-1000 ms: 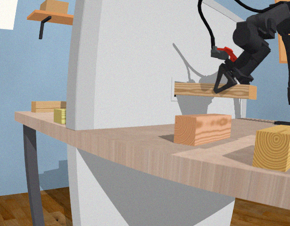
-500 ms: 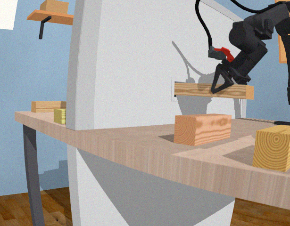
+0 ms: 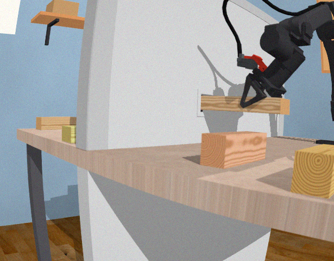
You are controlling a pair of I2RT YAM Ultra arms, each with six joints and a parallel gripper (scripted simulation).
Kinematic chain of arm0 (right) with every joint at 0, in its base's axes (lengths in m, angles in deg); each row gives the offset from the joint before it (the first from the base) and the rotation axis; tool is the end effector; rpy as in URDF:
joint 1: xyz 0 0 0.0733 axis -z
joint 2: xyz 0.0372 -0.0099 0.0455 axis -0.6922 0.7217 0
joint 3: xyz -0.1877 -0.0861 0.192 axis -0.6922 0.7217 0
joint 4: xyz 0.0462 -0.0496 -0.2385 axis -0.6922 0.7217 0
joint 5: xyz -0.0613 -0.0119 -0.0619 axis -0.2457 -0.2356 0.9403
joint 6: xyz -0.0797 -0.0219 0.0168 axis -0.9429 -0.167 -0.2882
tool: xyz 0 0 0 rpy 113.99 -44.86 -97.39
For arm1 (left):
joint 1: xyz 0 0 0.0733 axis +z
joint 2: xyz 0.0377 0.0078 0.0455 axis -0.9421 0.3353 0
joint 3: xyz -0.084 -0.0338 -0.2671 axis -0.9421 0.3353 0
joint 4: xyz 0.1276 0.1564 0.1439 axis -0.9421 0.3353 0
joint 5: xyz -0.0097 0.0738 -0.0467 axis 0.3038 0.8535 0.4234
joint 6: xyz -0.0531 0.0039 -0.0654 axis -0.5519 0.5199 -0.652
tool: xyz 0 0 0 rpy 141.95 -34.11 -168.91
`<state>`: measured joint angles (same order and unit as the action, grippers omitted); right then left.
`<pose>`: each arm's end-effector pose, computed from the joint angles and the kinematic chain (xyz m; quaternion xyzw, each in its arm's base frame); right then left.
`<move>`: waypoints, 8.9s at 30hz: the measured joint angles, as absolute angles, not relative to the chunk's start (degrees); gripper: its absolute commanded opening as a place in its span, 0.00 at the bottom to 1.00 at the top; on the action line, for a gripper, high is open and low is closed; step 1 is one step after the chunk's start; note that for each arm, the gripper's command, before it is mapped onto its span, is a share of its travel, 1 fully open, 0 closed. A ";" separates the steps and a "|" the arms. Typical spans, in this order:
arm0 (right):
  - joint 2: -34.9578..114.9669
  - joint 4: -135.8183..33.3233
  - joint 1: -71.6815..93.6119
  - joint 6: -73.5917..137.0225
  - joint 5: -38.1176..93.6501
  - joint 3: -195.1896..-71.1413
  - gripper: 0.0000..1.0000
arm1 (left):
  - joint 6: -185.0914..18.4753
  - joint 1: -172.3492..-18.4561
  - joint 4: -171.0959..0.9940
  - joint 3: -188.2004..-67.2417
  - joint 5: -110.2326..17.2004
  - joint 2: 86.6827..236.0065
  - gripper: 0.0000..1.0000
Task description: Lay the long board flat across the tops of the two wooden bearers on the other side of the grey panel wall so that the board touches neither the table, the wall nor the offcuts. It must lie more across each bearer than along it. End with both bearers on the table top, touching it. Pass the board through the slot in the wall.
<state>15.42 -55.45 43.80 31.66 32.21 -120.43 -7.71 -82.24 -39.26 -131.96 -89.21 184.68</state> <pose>0.2580 0.0009 0.4173 0.0004 0.7049 -0.0002 0.7093 0.3375 -0.1234 0.1960 0.6534 0.6465 -0.2797 0.2772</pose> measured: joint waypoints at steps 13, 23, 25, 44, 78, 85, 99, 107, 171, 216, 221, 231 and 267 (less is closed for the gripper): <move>15.42 -55.45 43.80 31.66 32.21 -120.43 1.00 | -9.88 -83.62 -40.77 -131.81 -88.70 184.68 0.00; 15.42 -55.45 43.80 31.66 32.21 -120.43 1.00 | -12.72 -86.64 -42.95 -131.81 -88.46 184.68 0.00; 15.42 -55.45 43.80 31.66 32.21 -120.43 1.00 | -13.48 -86.70 -43.59 -131.79 -88.37 184.92 0.00; 15.42 -55.45 43.80 31.66 32.21 -120.43 1.00 | -19.14 -90.68 -47.30 -132.64 -86.93 186.02 0.00; 15.42 -55.45 43.80 31.66 32.21 -120.43 1.00 | -25.26 -95.75 -51.48 -135.37 -85.03 187.98 0.00; 15.42 -55.45 43.80 31.66 32.21 -120.43 1.00 | -25.42 -95.77 -51.48 -135.37 -84.99 187.98 0.00; 15.42 -55.45 43.80 31.66 32.21 -120.43 1.00 | -25.39 -95.69 -51.61 -135.26 -84.99 187.96 0.00; 15.42 -55.45 43.80 31.66 32.21 -120.43 1.00 | -25.26 -95.80 -51.85 -134.87 -84.94 187.79 0.00; 15.42 -55.45 43.80 31.66 32.21 -120.43 1.00 | -25.39 -95.66 -54.28 -134.32 -87.83 187.39 0.75; 15.42 -55.45 43.80 31.66 32.21 -120.43 1.00 | -16.43 -89.39 -39.65 -138.91 -90.52 183.68 0.75; 15.42 -55.45 43.80 31.66 32.21 -120.43 1.00 | -16.39 -89.39 -39.65 -138.91 -90.52 183.68 0.75; 15.42 -55.45 43.80 31.66 32.21 -120.43 1.00 | -16.37 -89.39 -39.65 -138.91 -90.52 183.68 0.75; 15.42 -55.45 43.80 31.66 32.21 -120.43 1.00 | -3.34 -79.42 -29.40 -137.38 -89.38 183.39 0.75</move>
